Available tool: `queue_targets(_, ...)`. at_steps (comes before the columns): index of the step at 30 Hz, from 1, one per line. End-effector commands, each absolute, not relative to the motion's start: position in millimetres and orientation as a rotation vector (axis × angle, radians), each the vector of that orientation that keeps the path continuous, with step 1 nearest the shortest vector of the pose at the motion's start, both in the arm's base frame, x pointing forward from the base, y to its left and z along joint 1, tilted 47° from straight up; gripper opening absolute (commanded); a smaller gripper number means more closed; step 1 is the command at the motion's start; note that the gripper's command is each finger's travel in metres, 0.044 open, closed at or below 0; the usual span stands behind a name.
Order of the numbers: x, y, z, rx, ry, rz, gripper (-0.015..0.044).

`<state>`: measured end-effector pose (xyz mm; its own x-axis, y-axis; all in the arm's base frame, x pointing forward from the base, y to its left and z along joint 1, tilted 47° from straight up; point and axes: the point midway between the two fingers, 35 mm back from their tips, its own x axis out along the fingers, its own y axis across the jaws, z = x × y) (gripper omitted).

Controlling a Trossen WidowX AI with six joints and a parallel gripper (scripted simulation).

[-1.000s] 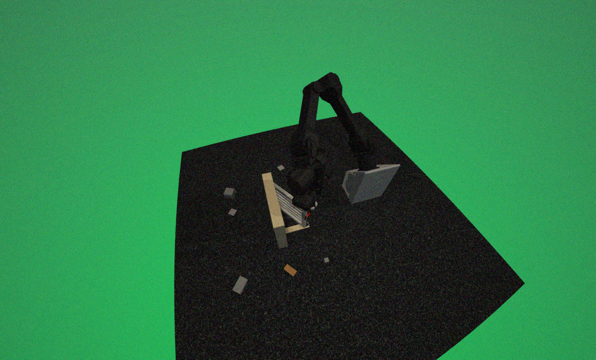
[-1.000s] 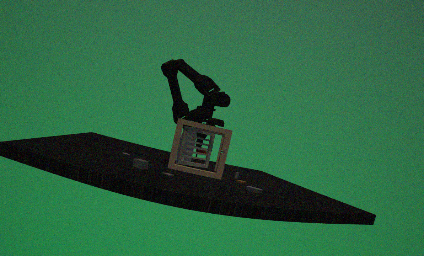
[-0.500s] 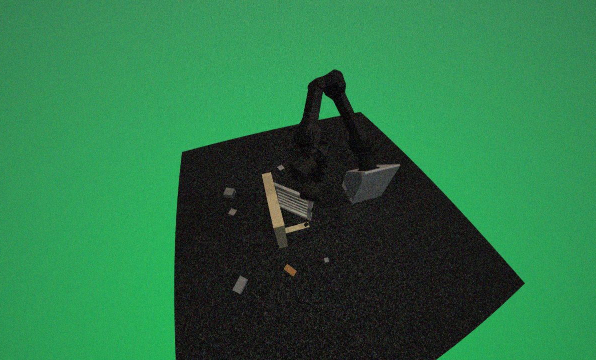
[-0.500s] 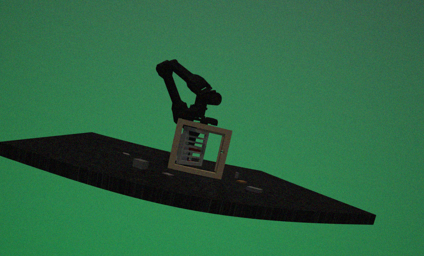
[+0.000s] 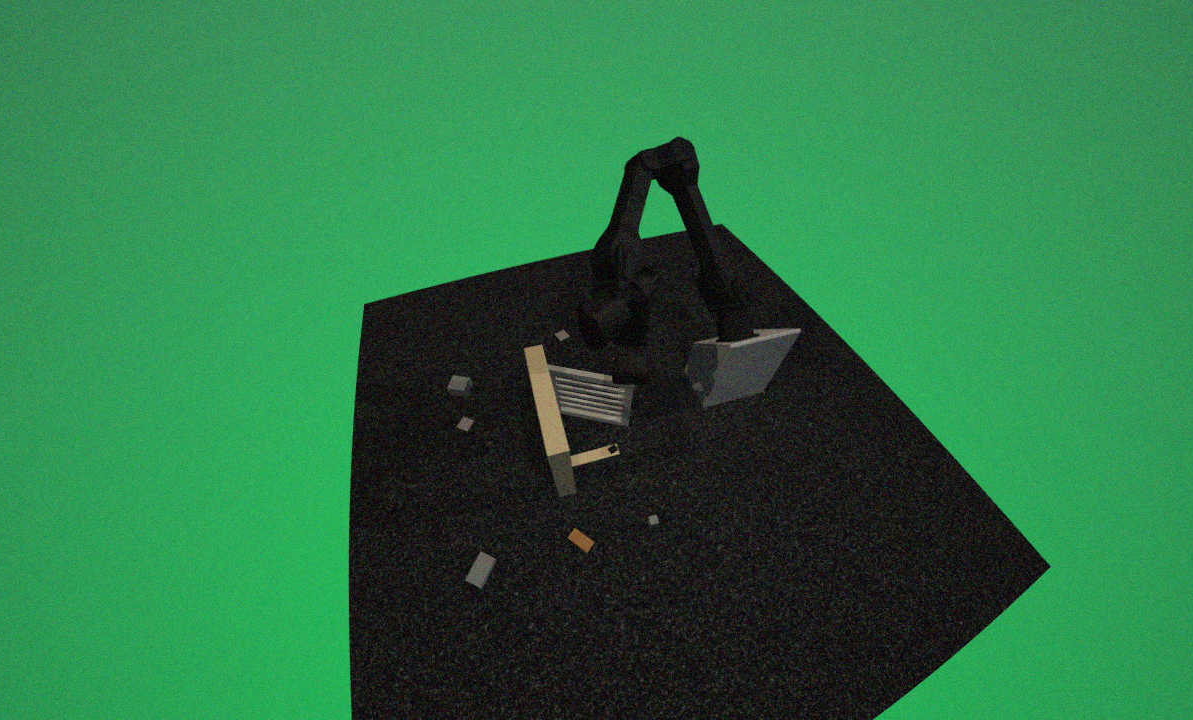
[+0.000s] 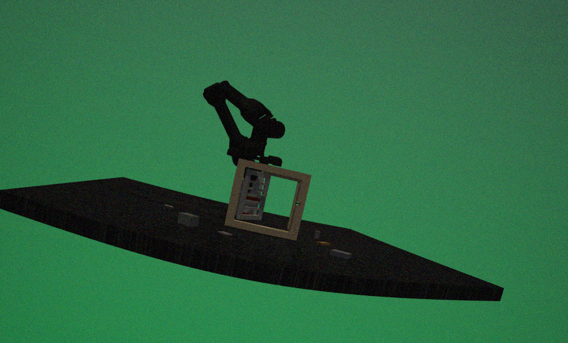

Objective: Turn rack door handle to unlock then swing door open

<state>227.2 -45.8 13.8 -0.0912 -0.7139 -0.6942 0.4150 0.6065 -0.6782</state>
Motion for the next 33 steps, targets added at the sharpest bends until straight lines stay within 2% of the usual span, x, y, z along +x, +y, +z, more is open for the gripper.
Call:
queue_targets(1,226,-52,20,-0.335,1.394,-0.918,0.0027)
queue_targets(33,226,-97,67,-0.657,1.585,-0.617,0.0027)
